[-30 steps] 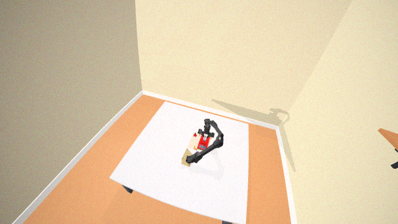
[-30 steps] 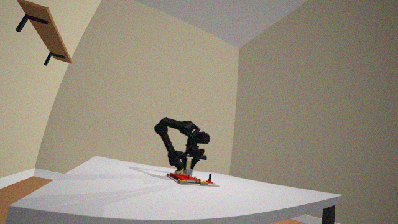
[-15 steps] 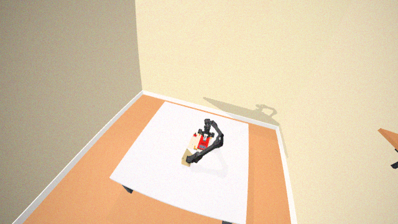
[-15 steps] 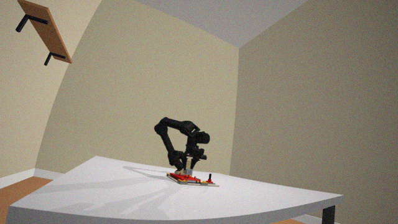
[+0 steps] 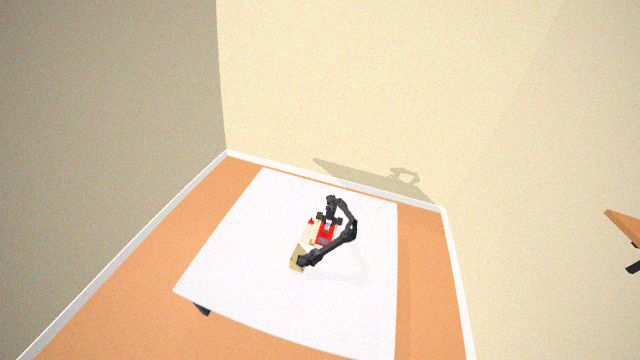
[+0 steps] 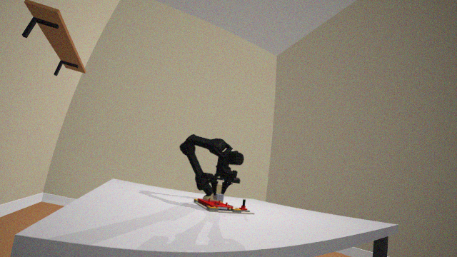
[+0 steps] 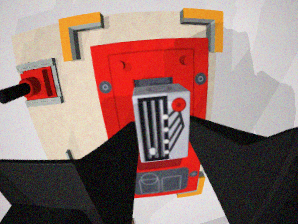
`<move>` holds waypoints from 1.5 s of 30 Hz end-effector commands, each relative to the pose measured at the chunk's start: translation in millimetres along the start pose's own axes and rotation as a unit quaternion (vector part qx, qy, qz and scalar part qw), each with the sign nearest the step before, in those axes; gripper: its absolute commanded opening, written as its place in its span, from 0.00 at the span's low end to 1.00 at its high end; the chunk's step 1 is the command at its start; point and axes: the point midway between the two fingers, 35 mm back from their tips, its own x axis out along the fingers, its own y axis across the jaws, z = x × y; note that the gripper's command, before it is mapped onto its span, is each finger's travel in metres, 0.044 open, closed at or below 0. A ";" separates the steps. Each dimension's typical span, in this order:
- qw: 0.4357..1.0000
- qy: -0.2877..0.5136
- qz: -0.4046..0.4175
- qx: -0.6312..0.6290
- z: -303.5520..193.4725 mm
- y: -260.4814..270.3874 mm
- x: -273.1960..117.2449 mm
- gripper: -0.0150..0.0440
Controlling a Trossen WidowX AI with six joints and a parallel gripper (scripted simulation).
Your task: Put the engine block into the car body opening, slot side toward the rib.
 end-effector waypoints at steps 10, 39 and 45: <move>1.000 -0.001 -0.001 -0.002 0.2 -0.6 3.8 0.52; 1.000 -0.001 -0.001 -0.001 0.4 -0.9 14.2 0.52; 1.000 -0.001 -0.001 -0.001 0.5 -0.9 16.3 0.52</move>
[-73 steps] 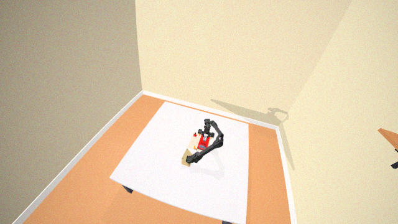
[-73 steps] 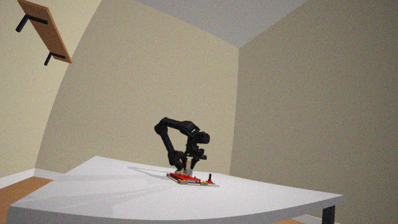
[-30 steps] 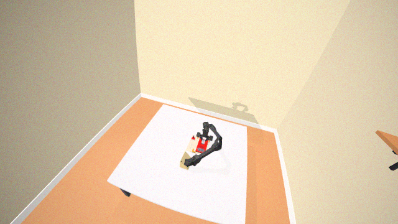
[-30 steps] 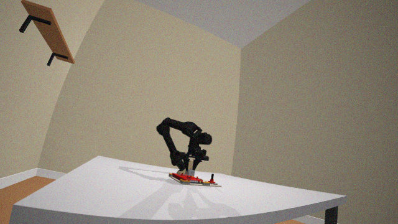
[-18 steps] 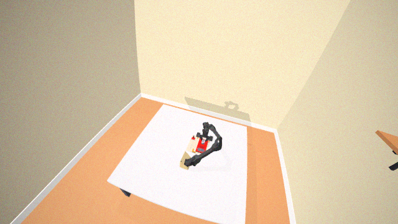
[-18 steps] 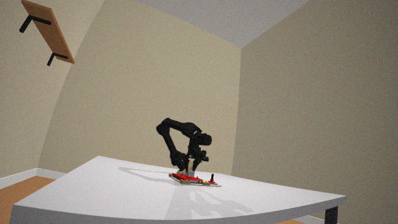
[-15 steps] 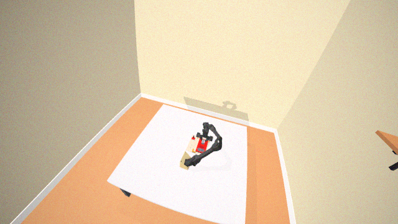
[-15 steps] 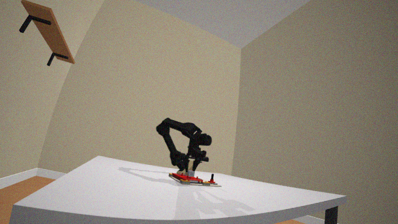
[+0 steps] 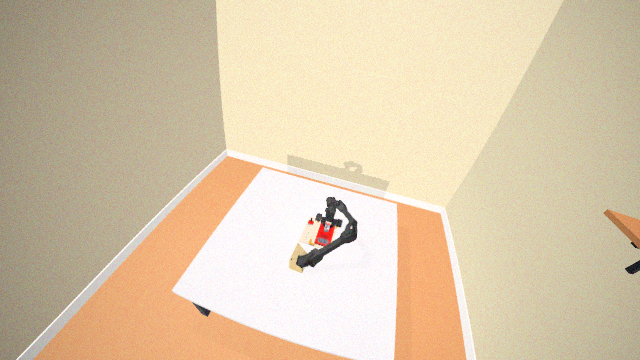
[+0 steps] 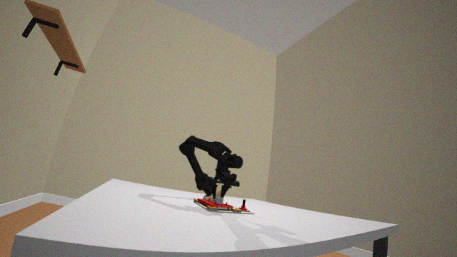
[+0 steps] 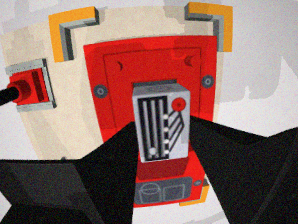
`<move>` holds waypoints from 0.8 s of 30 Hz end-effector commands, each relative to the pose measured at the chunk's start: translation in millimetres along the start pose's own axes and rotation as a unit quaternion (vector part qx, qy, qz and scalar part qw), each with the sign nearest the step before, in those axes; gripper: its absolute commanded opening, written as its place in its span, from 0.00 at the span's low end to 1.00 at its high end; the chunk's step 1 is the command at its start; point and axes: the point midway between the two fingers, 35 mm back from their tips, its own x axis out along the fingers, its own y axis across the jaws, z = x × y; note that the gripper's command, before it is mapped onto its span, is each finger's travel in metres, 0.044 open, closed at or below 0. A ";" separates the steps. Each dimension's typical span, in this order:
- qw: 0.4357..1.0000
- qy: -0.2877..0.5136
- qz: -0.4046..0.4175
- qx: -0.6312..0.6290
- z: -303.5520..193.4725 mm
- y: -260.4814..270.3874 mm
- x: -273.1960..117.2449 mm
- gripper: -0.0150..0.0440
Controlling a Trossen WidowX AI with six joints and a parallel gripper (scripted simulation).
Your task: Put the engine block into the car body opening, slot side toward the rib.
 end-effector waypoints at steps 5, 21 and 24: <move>1.000 -0.002 -0.001 -0.002 0.3 -0.6 2.2 0.52; 1.000 -0.002 -0.001 -0.002 0.4 -0.6 7.7 0.52; 1.000 0.000 0.000 0.000 0.1 -0.1 8.0 0.57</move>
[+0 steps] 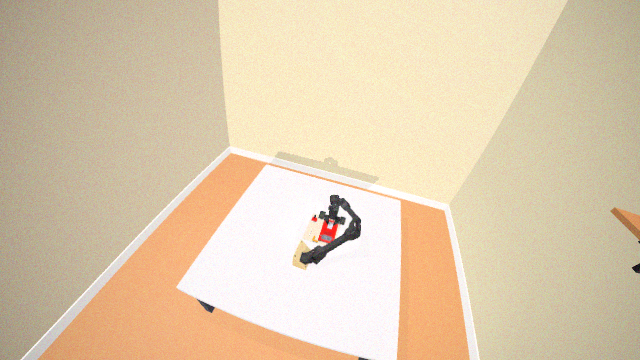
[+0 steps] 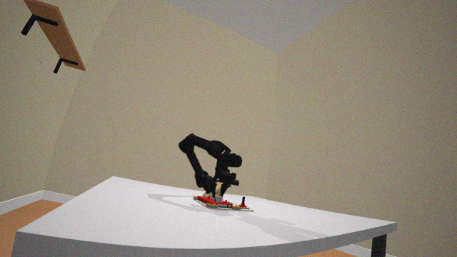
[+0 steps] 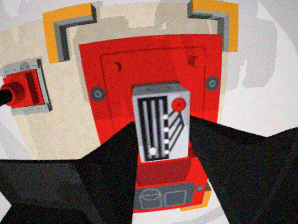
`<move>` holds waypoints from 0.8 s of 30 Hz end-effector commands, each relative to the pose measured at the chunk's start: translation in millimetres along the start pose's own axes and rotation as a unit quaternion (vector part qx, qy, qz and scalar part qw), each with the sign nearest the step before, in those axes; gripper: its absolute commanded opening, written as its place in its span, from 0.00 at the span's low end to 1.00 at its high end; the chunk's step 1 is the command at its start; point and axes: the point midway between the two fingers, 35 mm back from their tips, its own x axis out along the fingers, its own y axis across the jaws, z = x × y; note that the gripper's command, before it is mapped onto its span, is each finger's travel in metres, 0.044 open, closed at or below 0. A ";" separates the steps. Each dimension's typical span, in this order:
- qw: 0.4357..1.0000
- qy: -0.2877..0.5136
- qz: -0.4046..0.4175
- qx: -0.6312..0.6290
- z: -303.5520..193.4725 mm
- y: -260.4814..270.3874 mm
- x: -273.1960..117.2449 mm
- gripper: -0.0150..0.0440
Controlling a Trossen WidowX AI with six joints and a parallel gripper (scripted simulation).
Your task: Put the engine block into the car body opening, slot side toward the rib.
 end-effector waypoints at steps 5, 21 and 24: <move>1.000 0.000 0.000 0.000 0.0 0.0 -0.2 0.79; 1.000 0.000 0.000 0.000 0.0 0.0 -0.2 1.00; 1.000 -0.002 -0.001 -0.002 1.4 0.3 -12.9 1.00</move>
